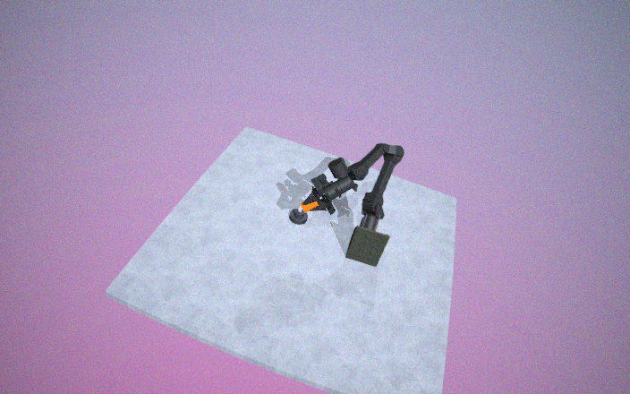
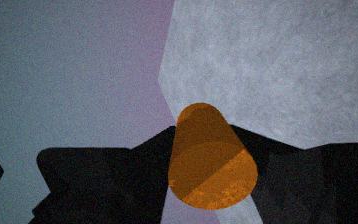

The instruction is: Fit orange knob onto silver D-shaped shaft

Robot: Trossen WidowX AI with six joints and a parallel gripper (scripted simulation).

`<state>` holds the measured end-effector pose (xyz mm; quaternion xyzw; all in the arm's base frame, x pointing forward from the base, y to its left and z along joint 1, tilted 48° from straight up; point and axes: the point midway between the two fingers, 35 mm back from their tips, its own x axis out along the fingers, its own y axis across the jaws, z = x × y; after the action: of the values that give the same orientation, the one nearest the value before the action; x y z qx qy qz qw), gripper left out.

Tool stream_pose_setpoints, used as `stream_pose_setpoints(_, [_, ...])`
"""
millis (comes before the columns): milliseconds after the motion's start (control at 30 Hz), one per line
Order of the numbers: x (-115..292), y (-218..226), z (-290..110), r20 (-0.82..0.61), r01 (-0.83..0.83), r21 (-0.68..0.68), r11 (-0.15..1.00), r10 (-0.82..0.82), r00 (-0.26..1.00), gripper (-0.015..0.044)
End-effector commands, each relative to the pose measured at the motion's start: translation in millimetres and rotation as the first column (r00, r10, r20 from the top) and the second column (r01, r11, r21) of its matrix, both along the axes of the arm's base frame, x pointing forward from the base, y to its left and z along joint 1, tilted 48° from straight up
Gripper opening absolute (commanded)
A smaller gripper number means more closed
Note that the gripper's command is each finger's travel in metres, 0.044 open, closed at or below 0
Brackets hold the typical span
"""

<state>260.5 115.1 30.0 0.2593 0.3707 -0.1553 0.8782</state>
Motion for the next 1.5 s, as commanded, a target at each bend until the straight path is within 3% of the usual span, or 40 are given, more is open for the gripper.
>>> stream_pose_setpoints(0, [1.3,1.2,1.5,0.005,0.003,0.005,1.000,-0.003,1.000,0.0000])
stream_pose_setpoints(967, [2.2,-1.4,-1.3,0.004,0.003,0.003,1.000,-0.003,1.000,0.0000])
stream_pose_setpoints(1467, [7.7,-14.8,-19.8,-0.138,0.148,-0.155,0.977,-0.170,0.976,0.0000])
